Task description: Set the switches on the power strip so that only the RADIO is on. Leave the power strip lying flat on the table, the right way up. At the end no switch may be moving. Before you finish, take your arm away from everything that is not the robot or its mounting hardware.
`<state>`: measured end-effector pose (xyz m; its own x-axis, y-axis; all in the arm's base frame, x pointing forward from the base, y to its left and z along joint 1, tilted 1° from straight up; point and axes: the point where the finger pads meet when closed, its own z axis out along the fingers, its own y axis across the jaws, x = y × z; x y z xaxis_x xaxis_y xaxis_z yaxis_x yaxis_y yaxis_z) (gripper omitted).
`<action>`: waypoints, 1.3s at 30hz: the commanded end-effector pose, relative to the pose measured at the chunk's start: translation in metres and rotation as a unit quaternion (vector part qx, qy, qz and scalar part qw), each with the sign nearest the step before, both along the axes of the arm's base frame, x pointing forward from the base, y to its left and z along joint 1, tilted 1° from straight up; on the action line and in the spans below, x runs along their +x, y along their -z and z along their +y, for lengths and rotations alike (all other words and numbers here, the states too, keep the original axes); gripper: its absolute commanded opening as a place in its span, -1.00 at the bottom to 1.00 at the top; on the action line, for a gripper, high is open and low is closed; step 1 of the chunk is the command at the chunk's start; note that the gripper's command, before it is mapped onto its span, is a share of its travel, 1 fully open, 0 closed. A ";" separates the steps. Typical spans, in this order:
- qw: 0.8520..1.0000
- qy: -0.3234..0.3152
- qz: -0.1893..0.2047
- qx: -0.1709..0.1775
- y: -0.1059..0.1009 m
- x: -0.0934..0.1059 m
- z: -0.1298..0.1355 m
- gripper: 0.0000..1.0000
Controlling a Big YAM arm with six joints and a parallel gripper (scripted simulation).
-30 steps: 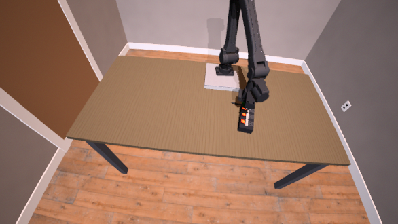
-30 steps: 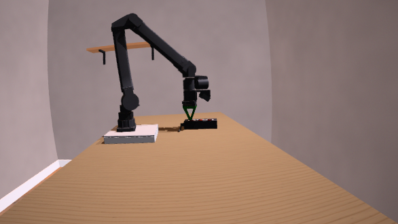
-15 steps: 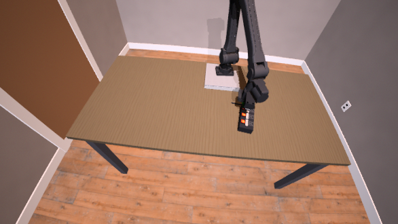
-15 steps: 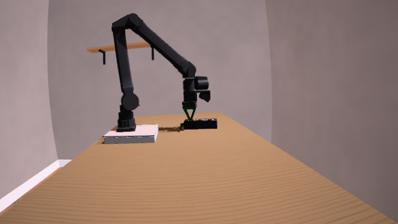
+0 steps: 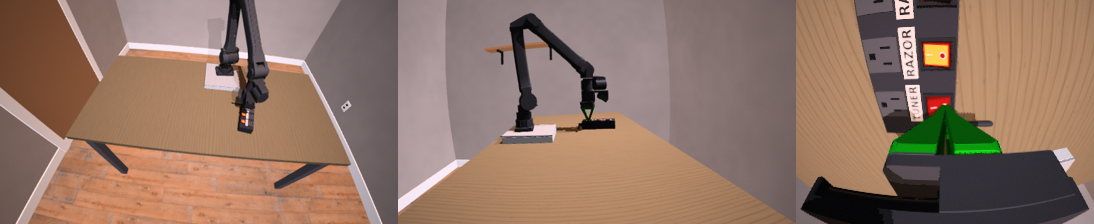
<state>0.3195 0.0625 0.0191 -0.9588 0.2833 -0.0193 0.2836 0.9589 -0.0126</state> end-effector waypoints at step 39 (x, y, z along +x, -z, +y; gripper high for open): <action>1.000 0.000 -0.019 0.004 -0.053 0.016 0.007 -1.00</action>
<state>0.3194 0.0630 0.0580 -0.9588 0.2836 -0.0196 0.2838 0.9588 -0.0121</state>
